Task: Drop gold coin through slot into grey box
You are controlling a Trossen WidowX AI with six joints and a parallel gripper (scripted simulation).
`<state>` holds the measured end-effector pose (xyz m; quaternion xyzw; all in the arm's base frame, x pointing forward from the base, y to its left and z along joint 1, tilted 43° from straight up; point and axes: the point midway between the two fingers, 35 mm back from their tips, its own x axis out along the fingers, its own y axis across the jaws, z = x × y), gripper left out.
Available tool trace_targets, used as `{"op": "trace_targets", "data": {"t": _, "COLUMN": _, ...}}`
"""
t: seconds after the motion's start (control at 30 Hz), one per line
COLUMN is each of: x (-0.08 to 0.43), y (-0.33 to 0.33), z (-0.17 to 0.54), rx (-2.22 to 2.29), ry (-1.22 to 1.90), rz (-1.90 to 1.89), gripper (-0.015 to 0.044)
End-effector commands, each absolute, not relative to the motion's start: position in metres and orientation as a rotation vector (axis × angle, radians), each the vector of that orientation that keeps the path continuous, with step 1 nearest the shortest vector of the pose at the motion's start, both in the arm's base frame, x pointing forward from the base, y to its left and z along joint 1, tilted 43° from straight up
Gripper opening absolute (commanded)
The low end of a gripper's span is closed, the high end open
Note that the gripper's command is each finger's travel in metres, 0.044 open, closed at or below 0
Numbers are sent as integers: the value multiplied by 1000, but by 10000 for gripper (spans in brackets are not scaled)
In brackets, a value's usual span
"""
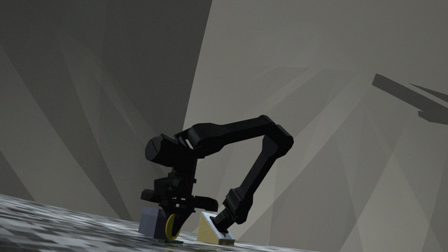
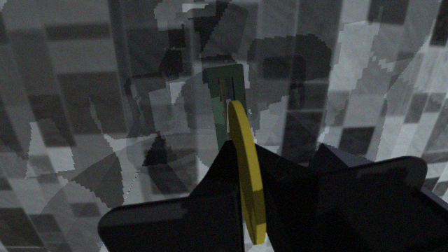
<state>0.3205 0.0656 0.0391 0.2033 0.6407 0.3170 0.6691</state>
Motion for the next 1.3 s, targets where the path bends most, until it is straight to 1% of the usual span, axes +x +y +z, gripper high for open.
{"op": "trace_targets", "data": {"t": 0.0, "x": 324, "y": 57, "z": 47, "rx": 454, "ry": 1439, "rz": 709, "gripper": 0}}
{"op": "trace_targets", "data": {"t": 1.07, "x": 322, "y": 5, "z": 103, "rx": 454, "ry": 1441, "rz": 709, "gripper": 0}}
{"op": "trace_targets", "data": {"t": 1.27, "x": 321, "y": 4, "z": 103, "rx": 338, "ry": 1377, "rz": 810, "gripper": 0}}
